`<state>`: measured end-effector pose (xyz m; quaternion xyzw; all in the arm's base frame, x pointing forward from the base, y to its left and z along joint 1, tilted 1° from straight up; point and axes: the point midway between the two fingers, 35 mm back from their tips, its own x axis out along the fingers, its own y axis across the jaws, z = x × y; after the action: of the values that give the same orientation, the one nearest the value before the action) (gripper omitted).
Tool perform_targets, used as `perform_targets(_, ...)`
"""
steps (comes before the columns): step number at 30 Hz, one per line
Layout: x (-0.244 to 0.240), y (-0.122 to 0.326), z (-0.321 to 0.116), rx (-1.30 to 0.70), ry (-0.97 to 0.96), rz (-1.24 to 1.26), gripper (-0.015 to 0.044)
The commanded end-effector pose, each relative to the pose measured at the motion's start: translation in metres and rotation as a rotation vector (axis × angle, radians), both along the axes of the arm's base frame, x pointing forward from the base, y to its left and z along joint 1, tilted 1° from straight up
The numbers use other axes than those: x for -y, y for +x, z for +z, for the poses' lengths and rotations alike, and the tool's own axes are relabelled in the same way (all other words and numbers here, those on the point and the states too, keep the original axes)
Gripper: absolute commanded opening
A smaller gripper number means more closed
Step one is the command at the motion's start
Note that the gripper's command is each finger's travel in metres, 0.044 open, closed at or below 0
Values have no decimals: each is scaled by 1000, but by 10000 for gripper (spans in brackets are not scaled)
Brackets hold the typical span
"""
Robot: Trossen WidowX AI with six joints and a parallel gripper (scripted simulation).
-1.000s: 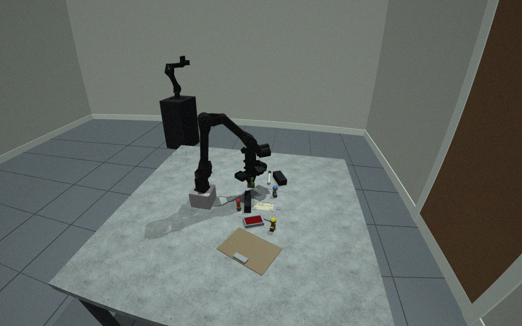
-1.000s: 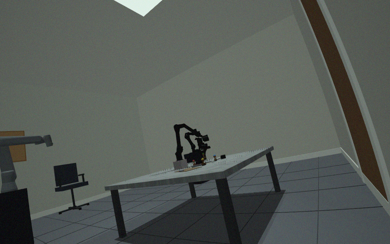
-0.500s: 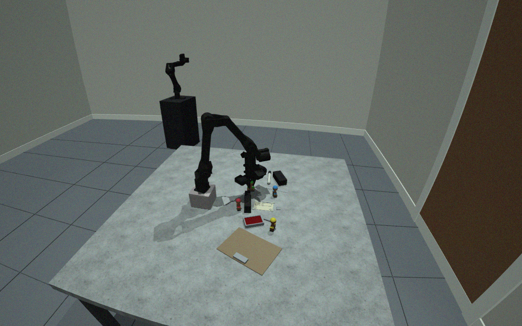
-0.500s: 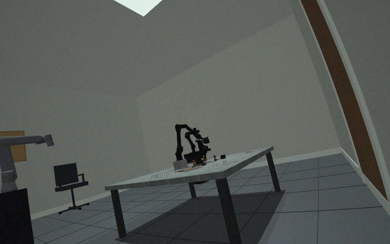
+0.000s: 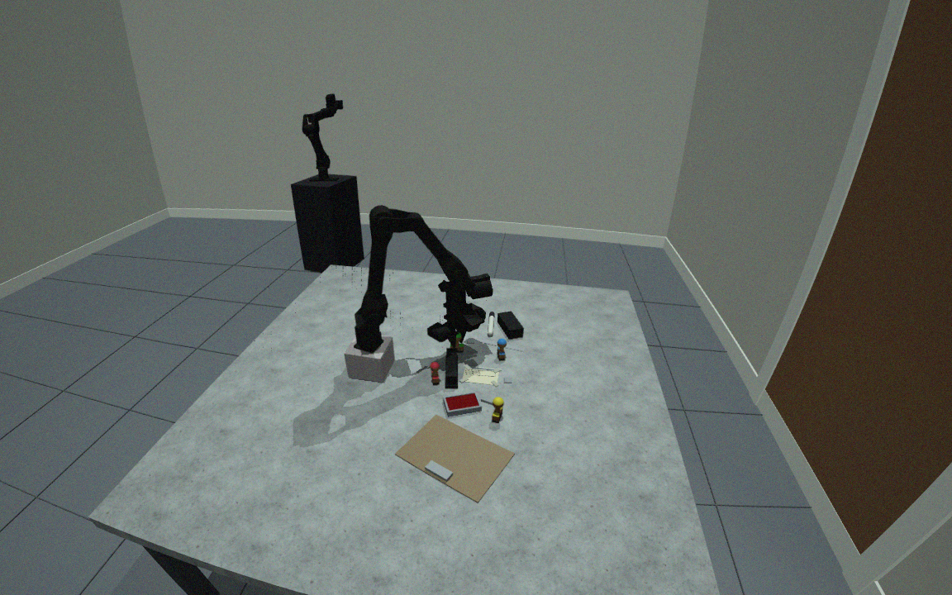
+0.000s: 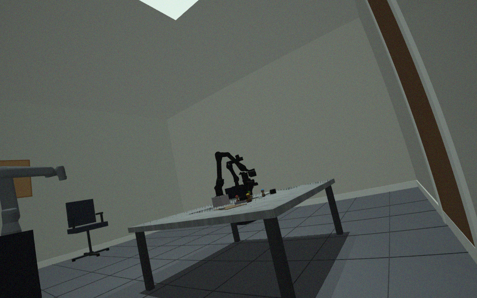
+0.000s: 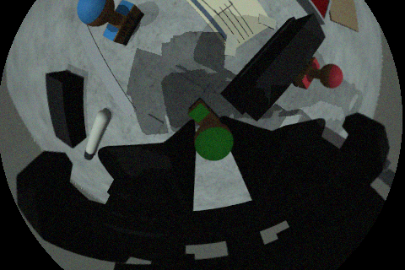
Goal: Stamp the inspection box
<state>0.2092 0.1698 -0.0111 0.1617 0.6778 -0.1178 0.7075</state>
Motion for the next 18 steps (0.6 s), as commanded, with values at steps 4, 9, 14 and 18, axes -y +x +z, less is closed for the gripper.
perform_targets(4, 0, 0, 1, 1, 1, 0, 265)
perform_targets(9, -3, 4, 40, 1, -1, -1, 265)
perform_targets(14, 3, -4, 115, -1, -5, -4, 265)
perform_targets(18, 4, -5, 118, -1, -5, -4, 265)
